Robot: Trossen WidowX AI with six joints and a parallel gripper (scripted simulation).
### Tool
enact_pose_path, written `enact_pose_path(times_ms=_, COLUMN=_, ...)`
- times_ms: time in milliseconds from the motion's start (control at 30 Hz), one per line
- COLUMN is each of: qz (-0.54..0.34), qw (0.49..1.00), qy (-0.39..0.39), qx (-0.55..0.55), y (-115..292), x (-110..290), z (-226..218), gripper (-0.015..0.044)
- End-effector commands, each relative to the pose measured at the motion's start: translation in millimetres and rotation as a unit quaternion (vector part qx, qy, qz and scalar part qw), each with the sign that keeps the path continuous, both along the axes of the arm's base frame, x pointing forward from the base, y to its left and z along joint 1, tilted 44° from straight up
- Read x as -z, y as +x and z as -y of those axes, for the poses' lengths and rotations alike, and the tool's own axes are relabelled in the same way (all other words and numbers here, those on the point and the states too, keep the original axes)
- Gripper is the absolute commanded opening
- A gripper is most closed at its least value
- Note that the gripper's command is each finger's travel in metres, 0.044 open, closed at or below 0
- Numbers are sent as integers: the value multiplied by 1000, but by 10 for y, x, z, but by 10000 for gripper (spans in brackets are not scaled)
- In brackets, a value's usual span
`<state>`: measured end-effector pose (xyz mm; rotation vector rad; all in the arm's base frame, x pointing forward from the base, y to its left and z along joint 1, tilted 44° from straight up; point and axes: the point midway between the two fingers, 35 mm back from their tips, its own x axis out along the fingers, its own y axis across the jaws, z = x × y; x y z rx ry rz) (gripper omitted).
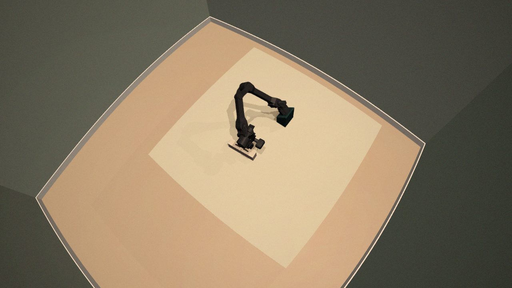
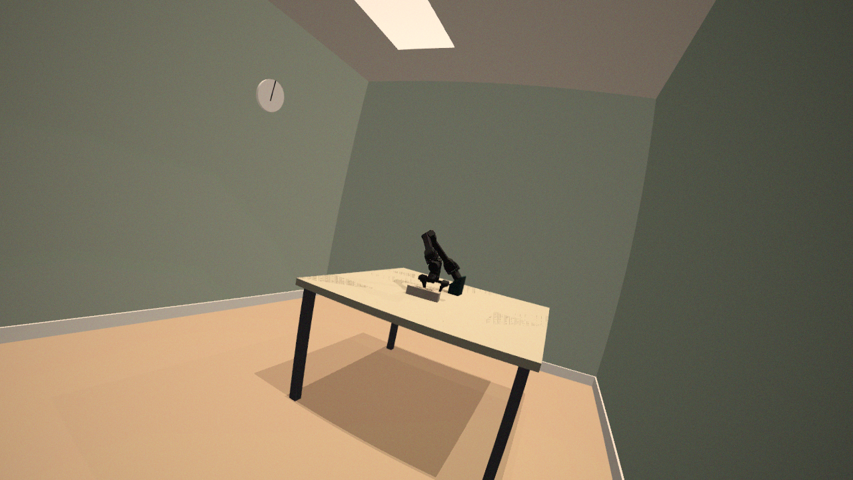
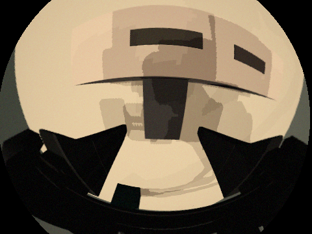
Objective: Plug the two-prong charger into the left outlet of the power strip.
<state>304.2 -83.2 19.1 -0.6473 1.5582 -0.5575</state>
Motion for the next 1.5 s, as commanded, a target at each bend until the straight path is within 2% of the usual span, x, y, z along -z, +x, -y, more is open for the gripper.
enact_pose_path(times_ms=0, qz=-2, qw=1000, qy=0, qx=-1, y=-57, x=2, z=6, gripper=440)
enact_pose_path(times_ms=1033, qz=-3, qw=1000, qy=0, qx=-1, y=-396, x=-3, z=30, gripper=440)
enact_pose_path(times_ms=1133, qz=36, qw=999, qy=0, qx=-25, y=-309, x=-73, z=-52, gripper=440)
enact_pose_path(times_ms=1400, qz=239, qw=959, qy=5, qx=-153, y=-178, x=-494, z=-498, gripper=440)
enact_pose_path(times_ms=1467, qz=255, qw=953, qy=6, qx=-162, y=-179, x=-531, z=-533, gripper=440)
